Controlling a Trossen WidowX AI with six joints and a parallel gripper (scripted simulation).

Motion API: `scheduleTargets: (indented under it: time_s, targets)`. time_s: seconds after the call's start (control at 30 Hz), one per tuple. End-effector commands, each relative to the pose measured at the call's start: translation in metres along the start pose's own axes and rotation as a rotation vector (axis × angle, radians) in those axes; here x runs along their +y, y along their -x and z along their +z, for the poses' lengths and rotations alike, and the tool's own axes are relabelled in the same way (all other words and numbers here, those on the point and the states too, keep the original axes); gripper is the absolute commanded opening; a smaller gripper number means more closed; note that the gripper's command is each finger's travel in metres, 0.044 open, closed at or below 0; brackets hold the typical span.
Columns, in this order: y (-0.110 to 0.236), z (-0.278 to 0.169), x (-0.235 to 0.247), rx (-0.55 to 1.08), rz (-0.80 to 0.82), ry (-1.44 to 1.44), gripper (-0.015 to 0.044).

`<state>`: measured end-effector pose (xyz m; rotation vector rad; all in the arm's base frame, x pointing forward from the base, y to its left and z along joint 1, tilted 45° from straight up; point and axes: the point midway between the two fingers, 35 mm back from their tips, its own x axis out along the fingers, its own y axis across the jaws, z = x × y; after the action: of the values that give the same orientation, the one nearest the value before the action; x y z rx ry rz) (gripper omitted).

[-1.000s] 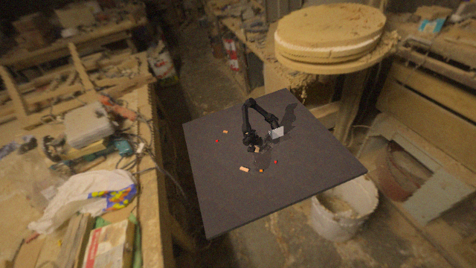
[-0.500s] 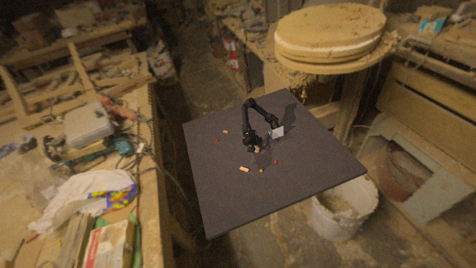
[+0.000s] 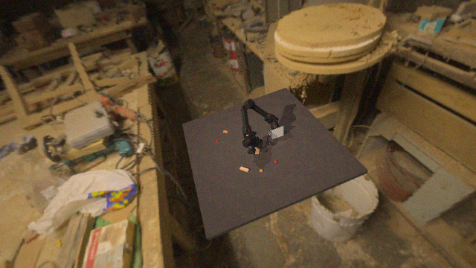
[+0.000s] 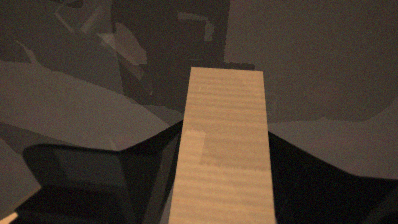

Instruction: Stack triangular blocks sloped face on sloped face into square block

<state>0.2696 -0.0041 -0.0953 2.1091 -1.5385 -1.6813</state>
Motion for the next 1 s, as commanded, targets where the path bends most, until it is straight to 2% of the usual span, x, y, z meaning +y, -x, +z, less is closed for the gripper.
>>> scheduleTargets:
  time_s: [0.0,0.57,0.8,0.97]
  targets:
    - [-0.003,0.000,0.001,0.004,0.002,0.007,0.0000]
    - [-0.001,0.000,0.000,0.000,0.001,0.000,0.0440]
    - [0.001,0.000,0.000,-0.001,0.001,0.000,0.0440]
    - [0.056,0.001,-0.001,-0.003,-0.002,0.001,0.0440]
